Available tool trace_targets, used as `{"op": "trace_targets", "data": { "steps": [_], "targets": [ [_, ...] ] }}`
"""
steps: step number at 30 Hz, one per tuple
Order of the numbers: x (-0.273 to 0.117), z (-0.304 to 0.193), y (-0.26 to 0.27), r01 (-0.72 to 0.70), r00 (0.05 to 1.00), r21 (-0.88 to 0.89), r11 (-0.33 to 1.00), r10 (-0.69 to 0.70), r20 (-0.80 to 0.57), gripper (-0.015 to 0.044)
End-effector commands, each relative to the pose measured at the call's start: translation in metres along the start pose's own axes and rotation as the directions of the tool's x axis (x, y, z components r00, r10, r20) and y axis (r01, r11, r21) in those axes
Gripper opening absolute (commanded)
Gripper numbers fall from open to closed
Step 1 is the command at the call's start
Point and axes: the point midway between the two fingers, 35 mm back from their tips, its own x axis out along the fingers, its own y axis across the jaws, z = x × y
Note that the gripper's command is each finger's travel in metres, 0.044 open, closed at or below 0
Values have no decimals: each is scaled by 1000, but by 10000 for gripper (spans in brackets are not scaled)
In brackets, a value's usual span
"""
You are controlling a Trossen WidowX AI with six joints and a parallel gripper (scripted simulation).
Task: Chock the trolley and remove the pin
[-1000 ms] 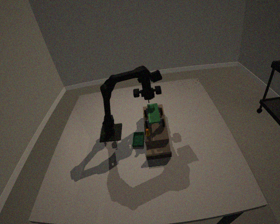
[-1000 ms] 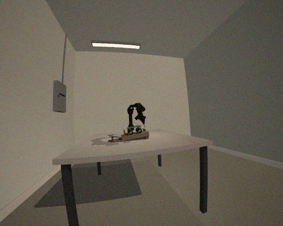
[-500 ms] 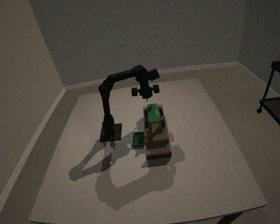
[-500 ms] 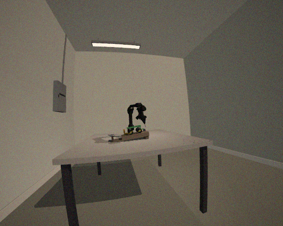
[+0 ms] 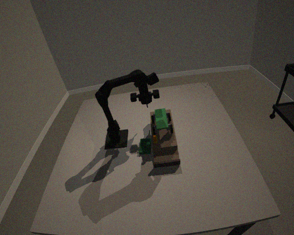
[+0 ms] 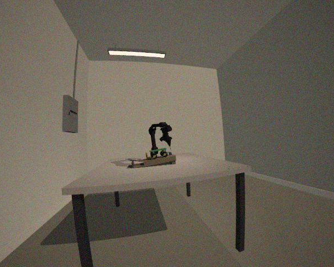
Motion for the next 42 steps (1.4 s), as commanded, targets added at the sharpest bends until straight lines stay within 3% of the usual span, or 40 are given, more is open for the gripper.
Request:
{"op": "trace_targets", "data": {
  "steps": [1,9,42],
  "targets": [
    [1,-1,-14,-1,1000,1,1000,1,1,0],
    [0,4,-19,0,1000,1,1000,0,2,0],
    [-18,137,-15,-2,1000,0,1000,2,15,0]
  ]
}}
